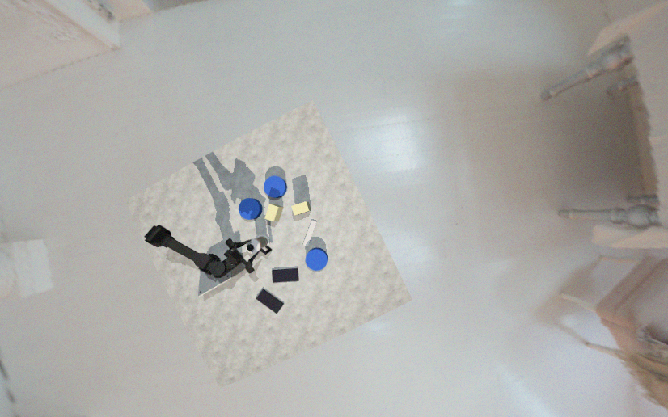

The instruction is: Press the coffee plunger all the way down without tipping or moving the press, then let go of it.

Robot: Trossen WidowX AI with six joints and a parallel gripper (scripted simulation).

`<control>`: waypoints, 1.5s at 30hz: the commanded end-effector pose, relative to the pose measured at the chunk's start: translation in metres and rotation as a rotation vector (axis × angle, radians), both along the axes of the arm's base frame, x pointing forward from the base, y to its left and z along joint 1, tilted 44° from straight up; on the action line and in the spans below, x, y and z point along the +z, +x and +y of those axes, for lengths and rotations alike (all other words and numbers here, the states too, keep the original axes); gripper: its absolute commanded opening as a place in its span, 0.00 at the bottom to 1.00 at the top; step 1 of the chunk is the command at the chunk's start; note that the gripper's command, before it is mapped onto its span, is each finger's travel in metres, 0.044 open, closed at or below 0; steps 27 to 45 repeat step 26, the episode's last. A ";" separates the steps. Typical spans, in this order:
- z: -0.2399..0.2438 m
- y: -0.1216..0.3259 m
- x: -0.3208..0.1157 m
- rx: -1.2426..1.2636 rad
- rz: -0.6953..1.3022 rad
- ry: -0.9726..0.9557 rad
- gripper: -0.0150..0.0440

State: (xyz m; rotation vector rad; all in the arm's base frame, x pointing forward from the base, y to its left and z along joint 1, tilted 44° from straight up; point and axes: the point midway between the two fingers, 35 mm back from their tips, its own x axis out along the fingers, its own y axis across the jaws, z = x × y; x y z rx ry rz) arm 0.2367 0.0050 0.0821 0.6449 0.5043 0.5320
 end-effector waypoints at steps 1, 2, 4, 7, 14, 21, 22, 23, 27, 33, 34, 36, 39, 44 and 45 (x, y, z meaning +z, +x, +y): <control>0.000 0.000 0.000 -0.003 0.000 -0.005 0.96; 0.000 0.000 0.000 -0.003 0.000 -0.005 1.00; 0.000 0.000 0.000 -0.003 0.000 -0.005 1.00; -0.004 0.004 0.003 -0.005 -0.014 -0.021 1.00; -0.021 0.008 0.009 -0.033 0.019 -0.028 1.00; -0.045 -0.005 0.034 -0.001 0.040 -0.023 1.00; -0.048 -0.007 0.040 0.000 0.037 -0.017 1.00; -0.051 -0.010 0.047 0.001 0.031 -0.009 1.00; -0.055 -0.013 0.059 -0.002 0.021 0.003 1.00; -0.055 -0.013 0.059 -0.002 0.021 0.003 1.00; -0.055 -0.013 0.059 -0.002 0.021 0.003 1.00; -0.055 -0.013 0.059 -0.002 0.021 0.003 1.00; -0.055 -0.013 0.059 -0.002 0.021 0.003 1.00; -0.055 -0.013 0.059 -0.002 0.021 0.003 1.00; -0.055 -0.013 0.059 -0.002 0.021 0.003 1.00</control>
